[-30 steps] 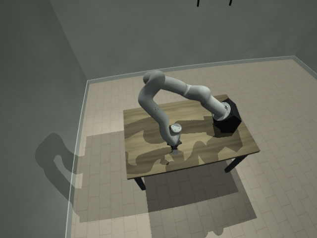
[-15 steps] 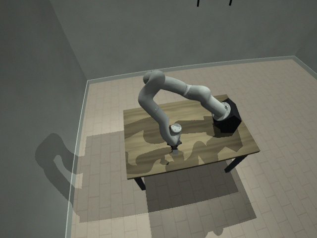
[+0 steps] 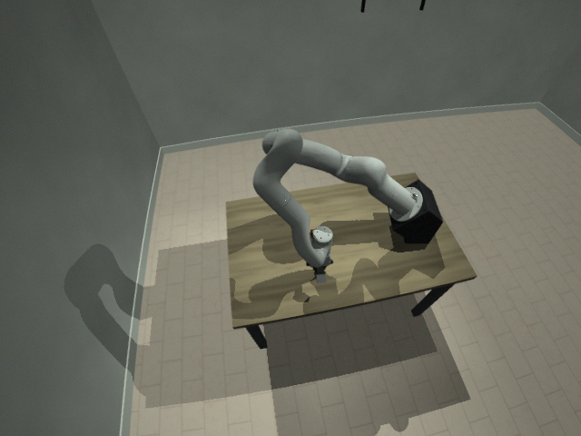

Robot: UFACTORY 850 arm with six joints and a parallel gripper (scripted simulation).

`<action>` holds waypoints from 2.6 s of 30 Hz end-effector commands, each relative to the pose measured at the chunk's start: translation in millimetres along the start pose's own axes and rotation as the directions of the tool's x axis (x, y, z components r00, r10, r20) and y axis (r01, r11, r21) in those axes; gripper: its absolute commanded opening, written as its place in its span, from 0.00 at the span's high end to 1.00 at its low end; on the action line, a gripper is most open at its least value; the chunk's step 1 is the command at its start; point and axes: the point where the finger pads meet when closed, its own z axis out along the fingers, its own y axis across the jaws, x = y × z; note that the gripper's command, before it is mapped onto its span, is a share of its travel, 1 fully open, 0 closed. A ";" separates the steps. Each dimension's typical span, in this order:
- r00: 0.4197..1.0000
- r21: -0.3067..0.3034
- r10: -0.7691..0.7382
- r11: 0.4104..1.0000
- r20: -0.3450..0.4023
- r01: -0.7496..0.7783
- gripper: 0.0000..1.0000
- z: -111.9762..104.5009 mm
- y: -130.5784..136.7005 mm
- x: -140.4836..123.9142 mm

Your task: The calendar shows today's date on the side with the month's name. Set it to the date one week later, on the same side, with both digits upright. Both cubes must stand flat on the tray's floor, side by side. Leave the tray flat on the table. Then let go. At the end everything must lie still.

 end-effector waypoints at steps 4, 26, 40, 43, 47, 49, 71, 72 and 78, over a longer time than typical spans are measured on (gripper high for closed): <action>1.000 -0.001 0.000 1.000 -0.001 0.000 0.71 -0.2 0.3 0.3; 1.000 -0.001 0.000 1.000 -0.001 0.000 0.71 -0.2 0.3 0.3; 1.000 -0.001 0.000 1.000 -0.001 0.000 0.71 -0.2 0.3 0.3; 1.000 -0.001 0.000 1.000 -0.001 0.000 0.71 -0.2 0.3 0.3; 1.000 -0.001 0.000 1.000 -0.001 0.000 0.67 -0.2 0.3 0.3; 1.000 -0.001 0.000 1.000 -0.001 0.000 0.63 -0.2 0.3 0.3; 1.000 -0.001 0.000 1.000 -0.001 0.000 0.51 -0.5 0.3 0.3; 1.000 -0.001 0.000 1.000 -0.001 0.000 0.51 -1.1 0.3 0.3; 1.000 -0.001 0.000 1.000 -0.001 0.000 0.51 -16.9 0.3 0.3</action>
